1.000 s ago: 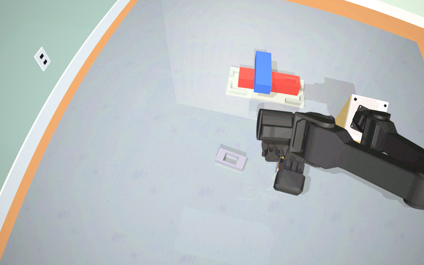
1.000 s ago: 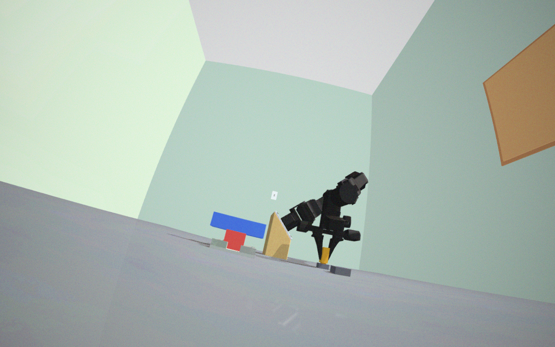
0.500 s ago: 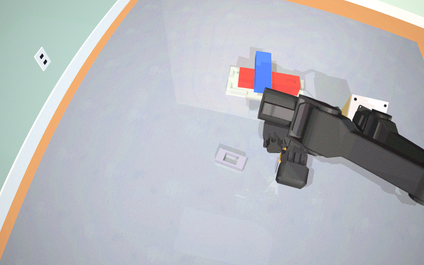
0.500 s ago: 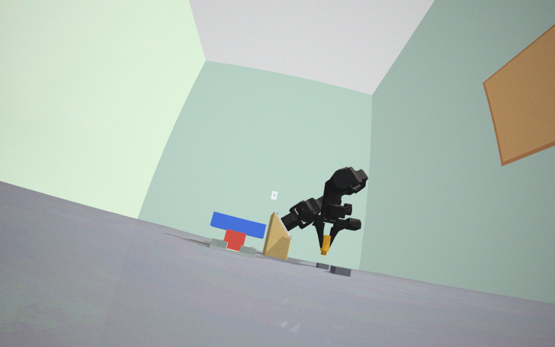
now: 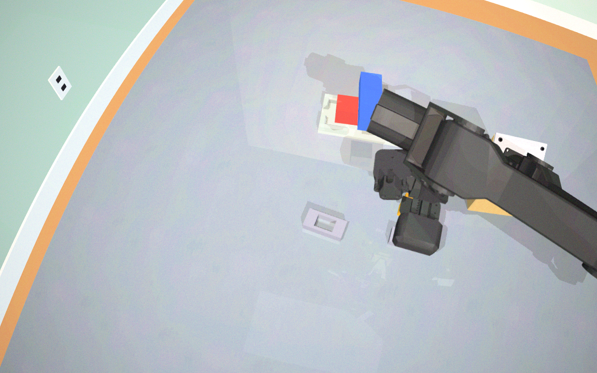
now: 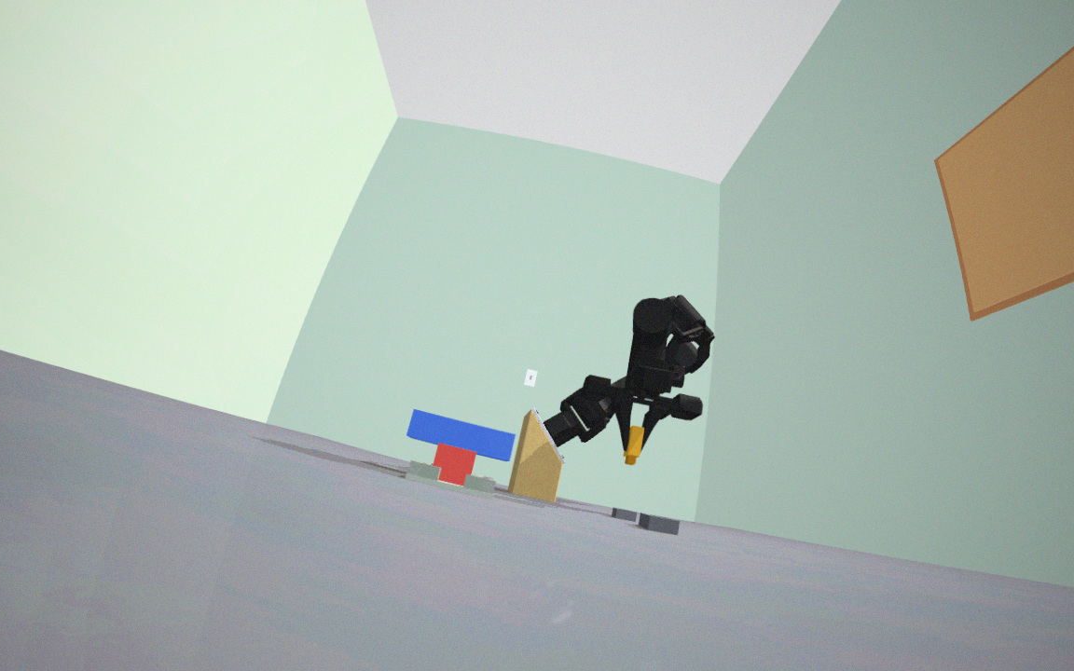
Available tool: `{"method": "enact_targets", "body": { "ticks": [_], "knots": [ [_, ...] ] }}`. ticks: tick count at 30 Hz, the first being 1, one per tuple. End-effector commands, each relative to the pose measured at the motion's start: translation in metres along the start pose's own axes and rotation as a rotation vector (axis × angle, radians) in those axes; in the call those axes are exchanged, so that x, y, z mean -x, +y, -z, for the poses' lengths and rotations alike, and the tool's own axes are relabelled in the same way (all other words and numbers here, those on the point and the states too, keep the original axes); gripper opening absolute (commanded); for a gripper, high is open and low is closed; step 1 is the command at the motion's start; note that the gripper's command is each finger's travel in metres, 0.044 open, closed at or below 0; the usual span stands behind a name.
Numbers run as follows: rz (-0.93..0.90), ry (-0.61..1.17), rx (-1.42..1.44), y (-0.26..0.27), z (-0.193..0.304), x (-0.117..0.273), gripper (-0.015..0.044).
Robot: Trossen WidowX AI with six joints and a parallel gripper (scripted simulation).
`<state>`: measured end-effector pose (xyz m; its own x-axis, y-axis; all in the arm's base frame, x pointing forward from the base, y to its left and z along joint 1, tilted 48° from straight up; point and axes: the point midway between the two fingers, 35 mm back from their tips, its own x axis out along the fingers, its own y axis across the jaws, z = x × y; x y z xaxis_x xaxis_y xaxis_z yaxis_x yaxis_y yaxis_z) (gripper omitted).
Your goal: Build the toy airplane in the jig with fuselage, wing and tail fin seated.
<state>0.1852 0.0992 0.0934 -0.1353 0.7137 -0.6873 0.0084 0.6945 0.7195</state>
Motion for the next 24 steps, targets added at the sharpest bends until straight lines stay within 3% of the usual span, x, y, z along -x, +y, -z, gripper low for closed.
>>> {"method": "enact_targets", "body": {
  "ticks": [1,14,24],
  "knots": [
    [0.003,0.003,0.001,0.0,0.0,0.012,0.0],
    [-0.013,0.018,-0.01,0.004,0.007,0.05,0.0],
    [-0.008,0.015,0.003,-0.013,-0.004,0.052,0.0]
  ]
}}
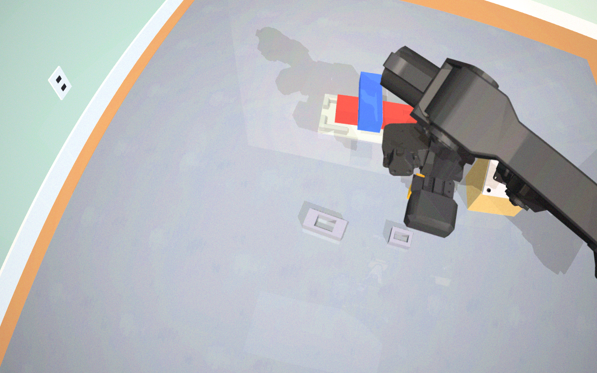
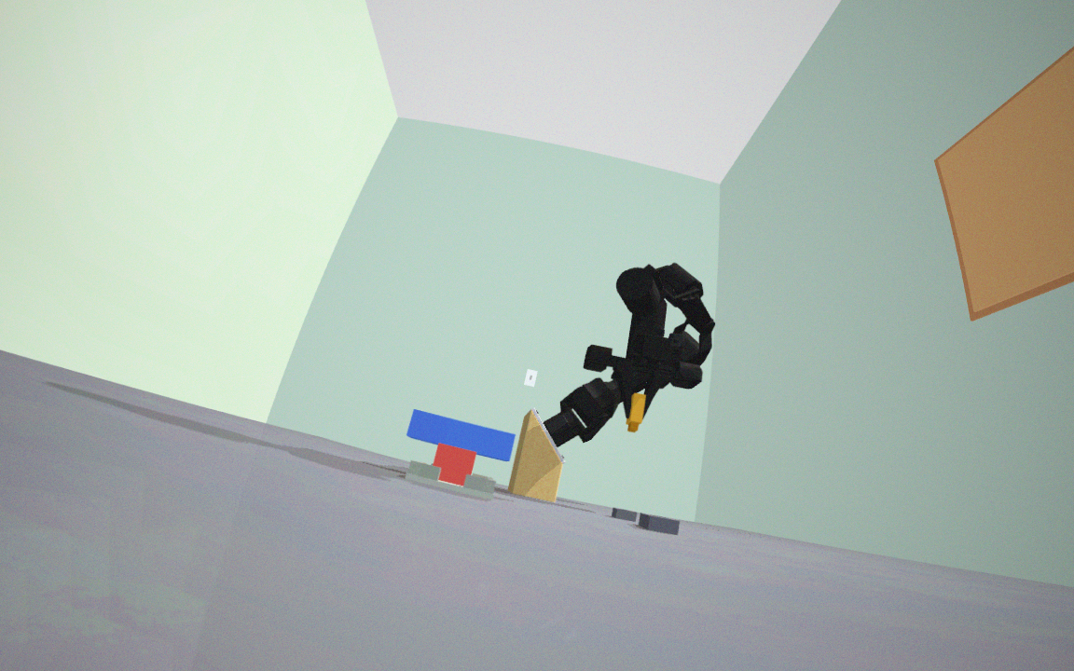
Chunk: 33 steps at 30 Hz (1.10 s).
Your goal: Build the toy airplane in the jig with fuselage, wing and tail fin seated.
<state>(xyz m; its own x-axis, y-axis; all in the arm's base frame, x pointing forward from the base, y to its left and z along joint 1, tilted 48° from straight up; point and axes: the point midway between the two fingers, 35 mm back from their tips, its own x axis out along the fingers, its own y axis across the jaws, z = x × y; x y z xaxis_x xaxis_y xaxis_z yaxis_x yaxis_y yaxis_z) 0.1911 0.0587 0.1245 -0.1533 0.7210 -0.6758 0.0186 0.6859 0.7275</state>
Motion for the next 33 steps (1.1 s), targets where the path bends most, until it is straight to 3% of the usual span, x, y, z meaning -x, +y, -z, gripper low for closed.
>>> {"method": "enact_targets", "body": {
  "ticks": [1,33],
  "knots": [
    [0.007,-0.003,0.014,-0.01,-0.007,0.001,0.0],
    [0.027,-0.004,0.057,-0.108,-0.04,-0.006,0.0]
  ]
}}
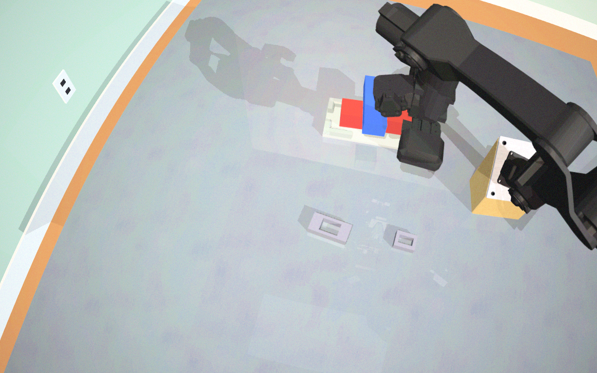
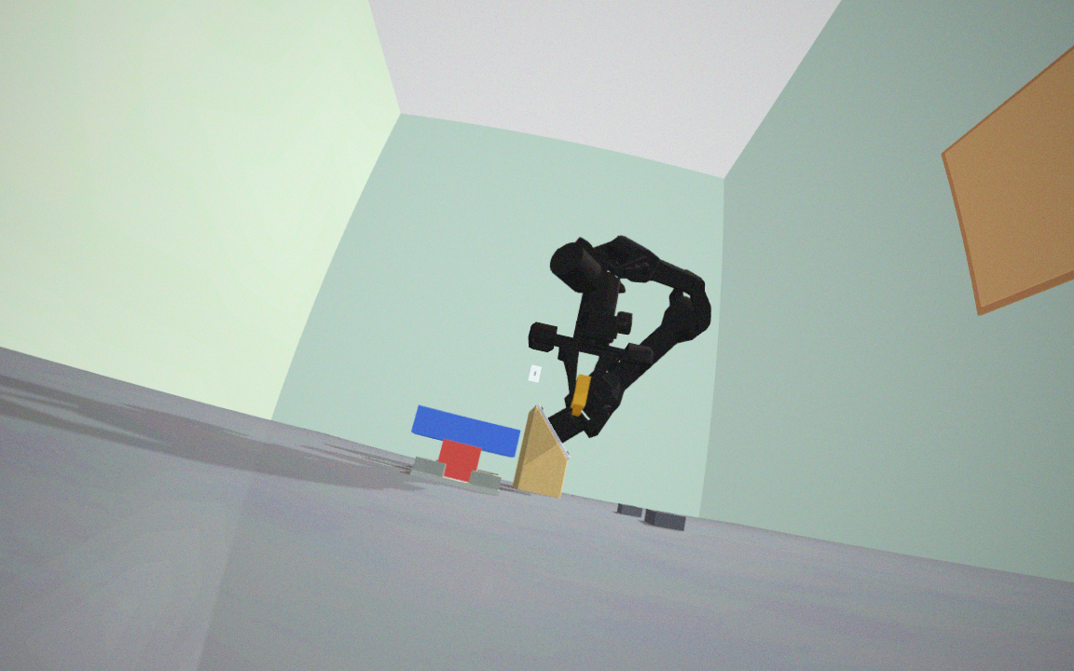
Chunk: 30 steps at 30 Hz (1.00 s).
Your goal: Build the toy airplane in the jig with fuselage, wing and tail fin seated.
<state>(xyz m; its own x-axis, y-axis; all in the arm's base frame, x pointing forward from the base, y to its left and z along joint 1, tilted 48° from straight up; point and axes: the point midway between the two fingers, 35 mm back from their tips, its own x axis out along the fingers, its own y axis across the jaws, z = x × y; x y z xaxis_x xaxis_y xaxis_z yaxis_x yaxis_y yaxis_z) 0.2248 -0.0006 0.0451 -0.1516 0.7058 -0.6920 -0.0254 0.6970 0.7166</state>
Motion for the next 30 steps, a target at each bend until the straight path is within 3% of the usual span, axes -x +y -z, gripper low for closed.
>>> {"method": "enact_targets", "body": {
  "ticks": [1,30],
  "knots": [
    [0.005,-0.002,0.018,-0.013,-0.003,-0.001,0.0],
    [0.003,0.0,0.08,-0.103,0.001,-0.025,0.0]
  ]
}}
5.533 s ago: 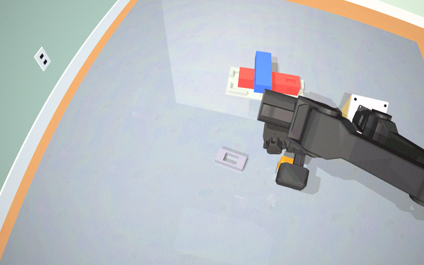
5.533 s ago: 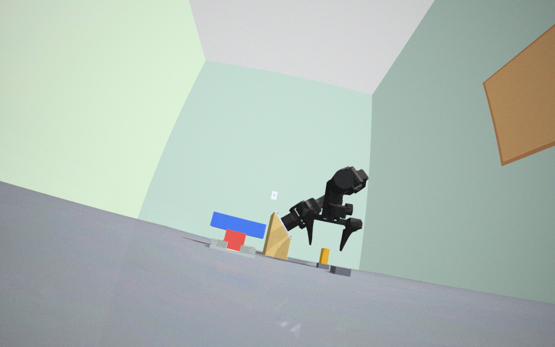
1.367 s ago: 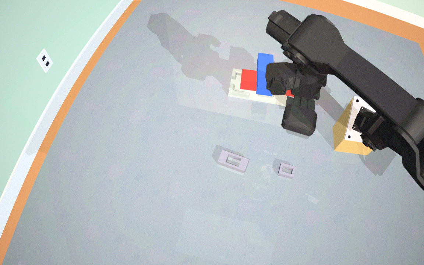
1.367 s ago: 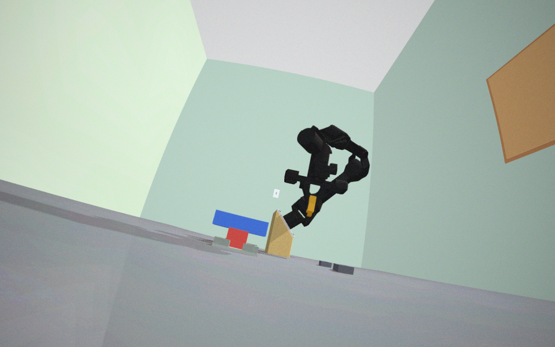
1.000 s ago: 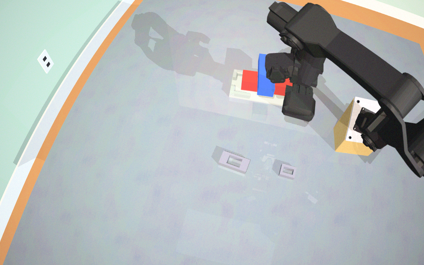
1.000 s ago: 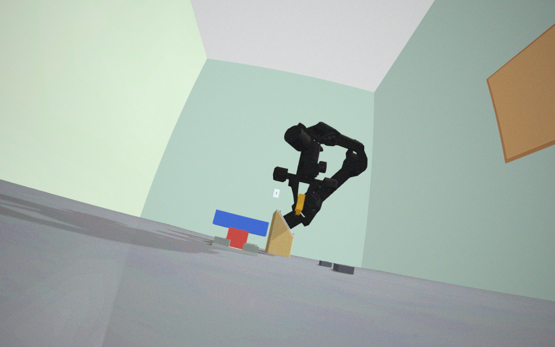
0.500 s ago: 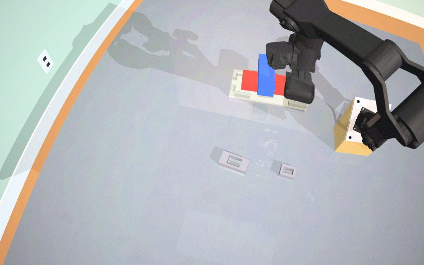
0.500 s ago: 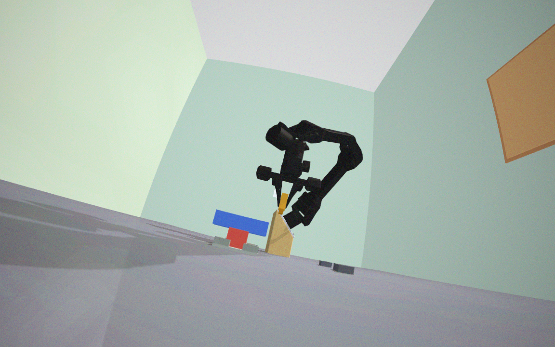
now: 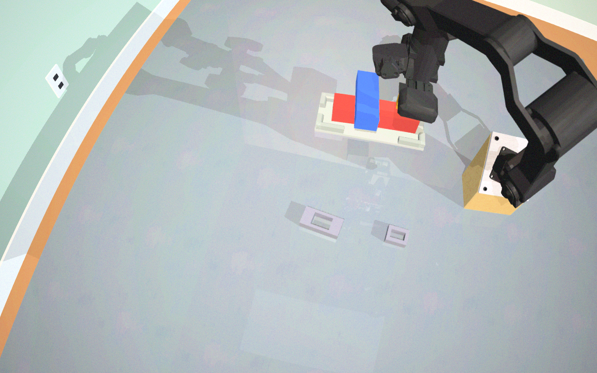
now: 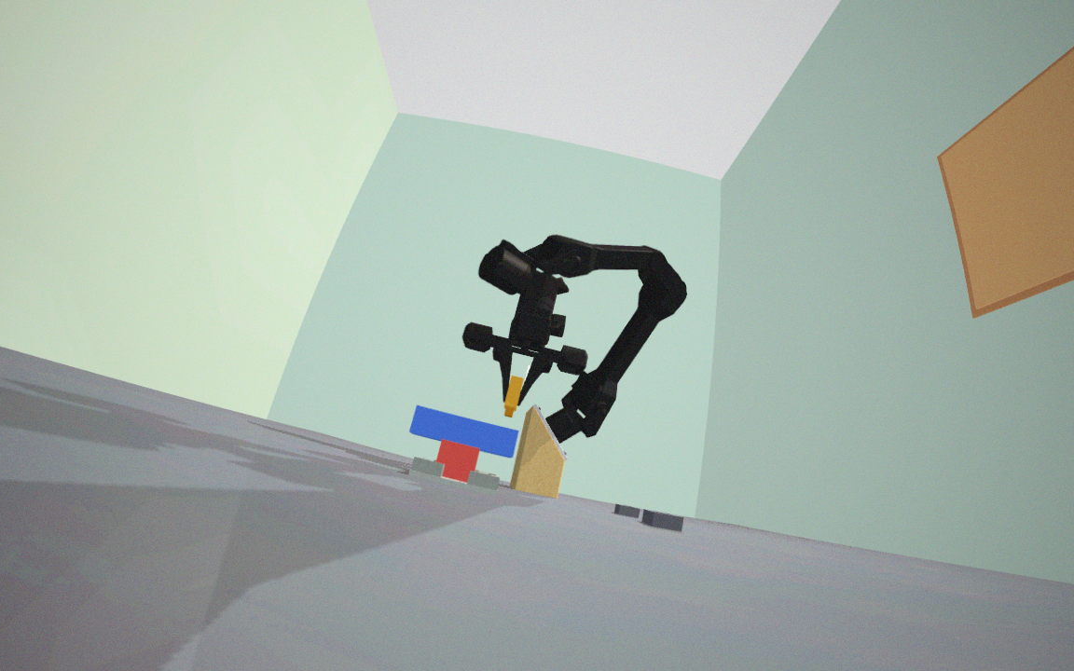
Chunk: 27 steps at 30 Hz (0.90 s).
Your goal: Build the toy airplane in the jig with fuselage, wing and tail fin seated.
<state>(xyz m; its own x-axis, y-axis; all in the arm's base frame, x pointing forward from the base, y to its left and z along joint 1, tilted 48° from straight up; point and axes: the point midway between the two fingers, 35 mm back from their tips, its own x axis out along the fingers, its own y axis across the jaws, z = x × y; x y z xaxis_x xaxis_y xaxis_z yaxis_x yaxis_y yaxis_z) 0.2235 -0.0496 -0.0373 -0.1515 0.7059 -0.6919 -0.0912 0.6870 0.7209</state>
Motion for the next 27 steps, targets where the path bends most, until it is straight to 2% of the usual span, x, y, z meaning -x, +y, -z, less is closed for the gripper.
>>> {"method": "enact_targets", "body": {
  "ticks": [1,18,21,27],
  "knots": [
    [0.002,0.0,0.017,-0.012,0.002,-0.004,0.0],
    [-0.011,-0.004,0.084,-0.055,0.016,-0.025,0.0],
    [-0.011,-0.004,0.084,-0.055,0.015,-0.025,0.0066],
    [-0.011,-0.004,0.084,-0.055,0.016,-0.025,0.0066]
  ]
}}
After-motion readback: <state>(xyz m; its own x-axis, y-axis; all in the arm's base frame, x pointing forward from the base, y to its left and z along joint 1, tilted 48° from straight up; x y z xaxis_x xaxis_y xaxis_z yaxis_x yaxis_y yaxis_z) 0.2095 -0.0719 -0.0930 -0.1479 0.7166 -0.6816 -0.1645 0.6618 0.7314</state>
